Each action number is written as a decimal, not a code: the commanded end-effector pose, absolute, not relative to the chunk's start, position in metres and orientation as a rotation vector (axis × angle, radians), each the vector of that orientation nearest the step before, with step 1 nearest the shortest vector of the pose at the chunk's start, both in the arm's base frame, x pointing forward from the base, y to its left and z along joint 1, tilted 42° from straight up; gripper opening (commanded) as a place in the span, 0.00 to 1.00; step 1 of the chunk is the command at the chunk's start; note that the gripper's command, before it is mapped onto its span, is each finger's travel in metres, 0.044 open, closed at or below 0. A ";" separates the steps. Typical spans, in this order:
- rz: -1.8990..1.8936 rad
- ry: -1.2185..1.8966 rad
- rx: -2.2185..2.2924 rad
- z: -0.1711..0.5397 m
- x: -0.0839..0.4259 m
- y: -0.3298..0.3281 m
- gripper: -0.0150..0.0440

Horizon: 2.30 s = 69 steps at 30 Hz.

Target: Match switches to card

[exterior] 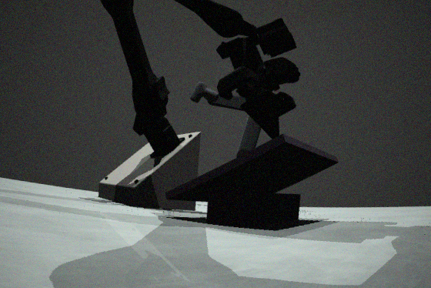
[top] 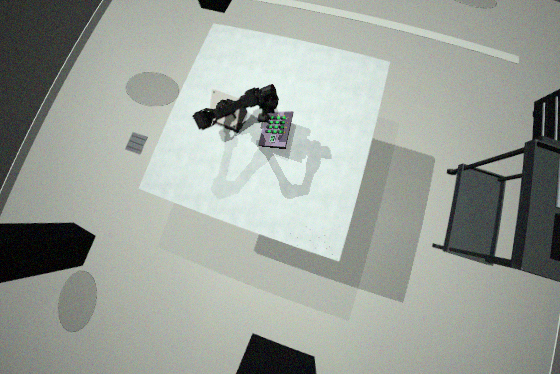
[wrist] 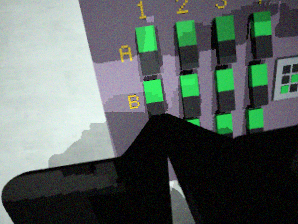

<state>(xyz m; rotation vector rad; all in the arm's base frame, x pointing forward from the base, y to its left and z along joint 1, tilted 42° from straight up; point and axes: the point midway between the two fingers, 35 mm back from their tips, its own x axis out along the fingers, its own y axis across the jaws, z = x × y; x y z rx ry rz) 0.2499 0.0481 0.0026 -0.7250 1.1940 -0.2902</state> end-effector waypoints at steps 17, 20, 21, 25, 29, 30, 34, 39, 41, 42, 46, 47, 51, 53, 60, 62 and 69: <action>-0.292 1.167 -0.730 -0.001 0.247 0.000 0.25; -0.292 1.167 -0.730 -0.001 0.247 0.000 0.25; -0.292 1.167 -0.730 -0.001 0.247 0.000 0.25; -0.292 1.167 -0.730 -0.001 0.247 0.000 0.25; -0.292 1.167 -0.730 -0.006 0.249 -0.004 0.25; -0.292 1.166 -0.730 -0.007 0.250 -0.005 0.25; -0.292 1.166 -0.730 -0.009 0.251 -0.006 0.25; -0.292 1.166 -0.730 -0.013 0.253 -0.009 0.25; -0.292 1.166 -0.730 -0.015 0.254 -0.011 0.25; -0.292 1.166 -0.730 -0.017 0.255 -0.012 0.25; -0.292 1.166 -0.730 -0.018 0.256 -0.014 0.25; -0.292 1.166 -0.730 -0.018 0.256 -0.014 0.25; -0.292 1.166 -0.730 -0.018 0.256 -0.014 0.25; -0.292 1.166 -0.730 -0.018 0.256 -0.014 0.25; -0.292 1.166 -0.730 -0.018 0.256 -0.014 0.25; -0.292 1.166 -0.730 -0.018 0.256 -0.014 0.25; -0.292 1.166 -0.730 -0.018 0.256 -0.014 0.25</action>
